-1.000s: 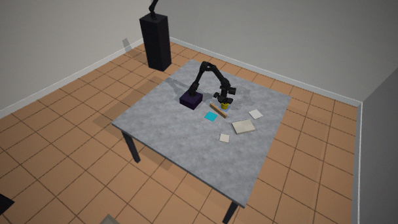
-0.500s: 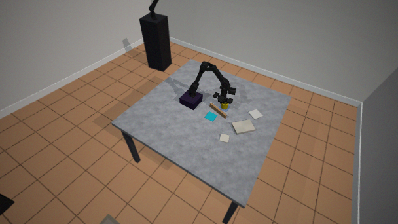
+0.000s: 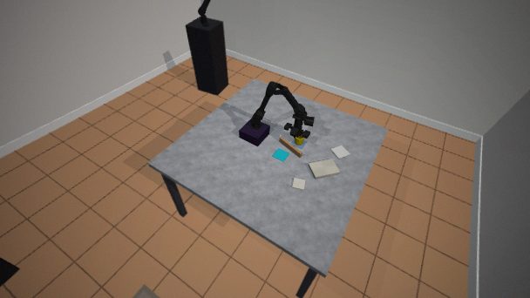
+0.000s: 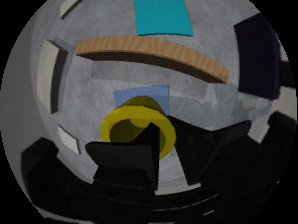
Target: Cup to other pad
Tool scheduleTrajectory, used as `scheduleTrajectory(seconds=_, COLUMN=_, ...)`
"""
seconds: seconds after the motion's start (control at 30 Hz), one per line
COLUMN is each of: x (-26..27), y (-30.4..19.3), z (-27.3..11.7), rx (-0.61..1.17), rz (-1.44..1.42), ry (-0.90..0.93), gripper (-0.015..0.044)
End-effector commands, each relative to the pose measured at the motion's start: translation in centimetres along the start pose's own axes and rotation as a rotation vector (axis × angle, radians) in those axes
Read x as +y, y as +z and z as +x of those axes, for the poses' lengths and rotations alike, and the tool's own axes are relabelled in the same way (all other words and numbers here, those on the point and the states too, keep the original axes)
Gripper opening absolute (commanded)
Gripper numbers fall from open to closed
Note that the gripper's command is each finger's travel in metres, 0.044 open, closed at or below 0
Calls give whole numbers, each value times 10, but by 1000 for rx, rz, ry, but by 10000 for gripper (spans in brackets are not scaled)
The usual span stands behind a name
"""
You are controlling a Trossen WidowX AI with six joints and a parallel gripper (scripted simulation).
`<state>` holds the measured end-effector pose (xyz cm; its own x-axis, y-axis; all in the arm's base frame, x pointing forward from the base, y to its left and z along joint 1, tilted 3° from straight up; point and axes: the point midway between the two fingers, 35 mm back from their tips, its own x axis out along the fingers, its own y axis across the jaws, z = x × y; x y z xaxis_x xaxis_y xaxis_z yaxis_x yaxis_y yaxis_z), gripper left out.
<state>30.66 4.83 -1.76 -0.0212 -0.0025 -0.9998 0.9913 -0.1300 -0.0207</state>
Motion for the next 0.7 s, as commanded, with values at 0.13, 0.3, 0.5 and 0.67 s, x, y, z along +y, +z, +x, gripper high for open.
scheduleTrajectory(seconds=0.13, x=2, y=0, z=-23, rx=1, rz=2, ry=1, gripper=0)
scheduleTrajectory(seconds=0.3, x=1, y=0, z=-46, rx=2, rz=4, ry=0, gripper=0)
scheduleTrajectory(seconds=0.5, x=-2, y=1, z=-68, rx=3, rz=5, ry=-1, gripper=0)
scheduleTrajectory(seconds=0.67, x=-2, y=2, z=-62, rx=-1, rz=4, ry=-2, gripper=0)
